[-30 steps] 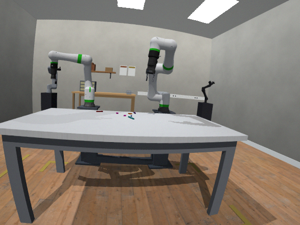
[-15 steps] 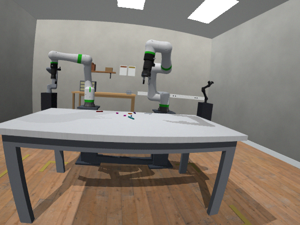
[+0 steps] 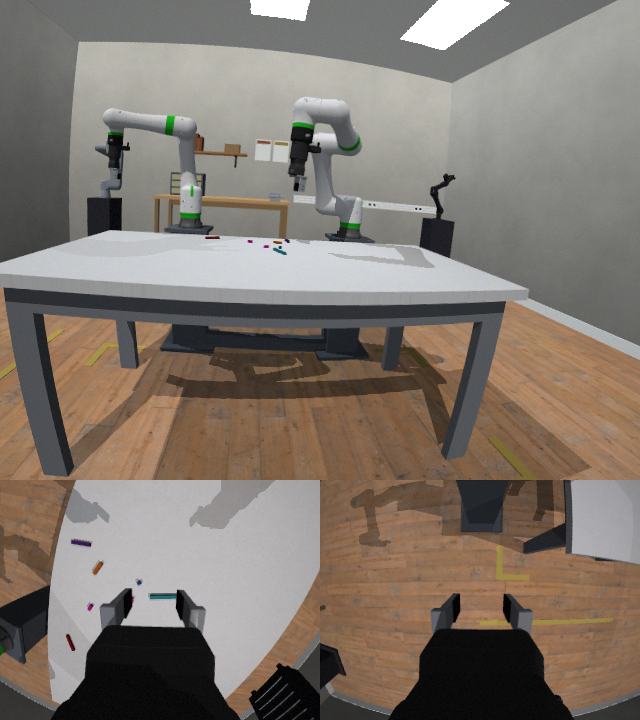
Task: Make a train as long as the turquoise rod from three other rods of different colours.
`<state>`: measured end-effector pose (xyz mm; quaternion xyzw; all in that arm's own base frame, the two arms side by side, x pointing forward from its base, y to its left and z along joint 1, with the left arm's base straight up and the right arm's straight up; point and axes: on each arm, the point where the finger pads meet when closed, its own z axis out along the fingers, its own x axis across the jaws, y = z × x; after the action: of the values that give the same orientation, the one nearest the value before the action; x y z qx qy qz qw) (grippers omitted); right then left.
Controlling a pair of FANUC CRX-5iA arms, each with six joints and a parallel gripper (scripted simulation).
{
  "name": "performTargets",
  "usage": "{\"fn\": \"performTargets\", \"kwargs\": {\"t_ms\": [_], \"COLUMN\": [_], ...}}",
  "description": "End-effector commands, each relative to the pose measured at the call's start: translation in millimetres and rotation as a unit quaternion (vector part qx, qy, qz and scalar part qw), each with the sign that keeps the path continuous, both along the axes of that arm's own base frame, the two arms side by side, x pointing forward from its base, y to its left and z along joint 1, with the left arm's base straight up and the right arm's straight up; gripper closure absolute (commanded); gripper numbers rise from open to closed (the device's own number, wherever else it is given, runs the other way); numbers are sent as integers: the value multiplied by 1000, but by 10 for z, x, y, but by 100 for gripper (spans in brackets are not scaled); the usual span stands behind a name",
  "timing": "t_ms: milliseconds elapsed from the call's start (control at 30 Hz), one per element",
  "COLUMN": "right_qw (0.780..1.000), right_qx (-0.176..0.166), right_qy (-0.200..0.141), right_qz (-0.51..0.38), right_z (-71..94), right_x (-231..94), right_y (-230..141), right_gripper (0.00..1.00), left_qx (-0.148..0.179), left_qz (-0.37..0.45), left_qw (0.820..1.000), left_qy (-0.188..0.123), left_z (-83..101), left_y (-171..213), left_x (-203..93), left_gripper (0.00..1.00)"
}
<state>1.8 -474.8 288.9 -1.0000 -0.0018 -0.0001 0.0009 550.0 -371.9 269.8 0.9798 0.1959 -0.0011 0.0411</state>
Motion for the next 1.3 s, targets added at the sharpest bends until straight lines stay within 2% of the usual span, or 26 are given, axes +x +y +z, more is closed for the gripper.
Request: {"fn": "performTargets", "kwargs": {"t_ms": [0, 167, 333, 400, 433, 633, 900, 967, 1000, 1100, 1267], "right_qw": [1000, 1000, 1000, 1000, 1000, 1000, 1000, 1000, 1000, 1000, 1000], "right_qx": [-1, -1, -1, -1, -1, -1, -1, -1, -1, -1, -1], "right_qy": [0, 0, 0, 0, 0, 0, 0, 0, 0, 0, 0], "right_qz": [0, 0, 0, 0, 0, 0, 0, 0, 0, 0, 0], "right_z": [8, 8, 8, 8, 8, 8, 8, 8, 8, 8, 8], "right_x": [-1, -1, -1, -1, -1, -1, -1, -1, -1, -1, -1], "right_y": [-2, -2, -2, -2, -2, -2, -2, -2, -2, -2, -2], "right_gripper": [0, 0, 0, 0, 0, 0, 0, 0, 0, 0, 0], "left_qx": [-1, 5, 9, 9, 12, 16, 22, 22, 23, 25, 27], "left_qz": [-83, -173, -261, -261, -311, -404, -532, -532, -576, -612, -682], "left_qw": [996, 985, 965, 965, 950, 914, 846, 846, 817, 790, 731], "left_qy": [-10, -14, -18, -18, -20, -24, -27, -27, -28, -29, -30], "left_z": [-148, -329, -510, -510, -616, -817, -1105, -1105, -1209, -1299, -1477], "left_y": [-142, -291, -434, -434, -515, -661, -854, -854, -918, -970, -1064], "left_x": [-107, -243, -392, -392, -484, -672, -974, -974, -1092, -1197, -1420], "left_gripper": [0, 0, 0, 0, 0, 0, 0, 0, 0, 0, 0]}}
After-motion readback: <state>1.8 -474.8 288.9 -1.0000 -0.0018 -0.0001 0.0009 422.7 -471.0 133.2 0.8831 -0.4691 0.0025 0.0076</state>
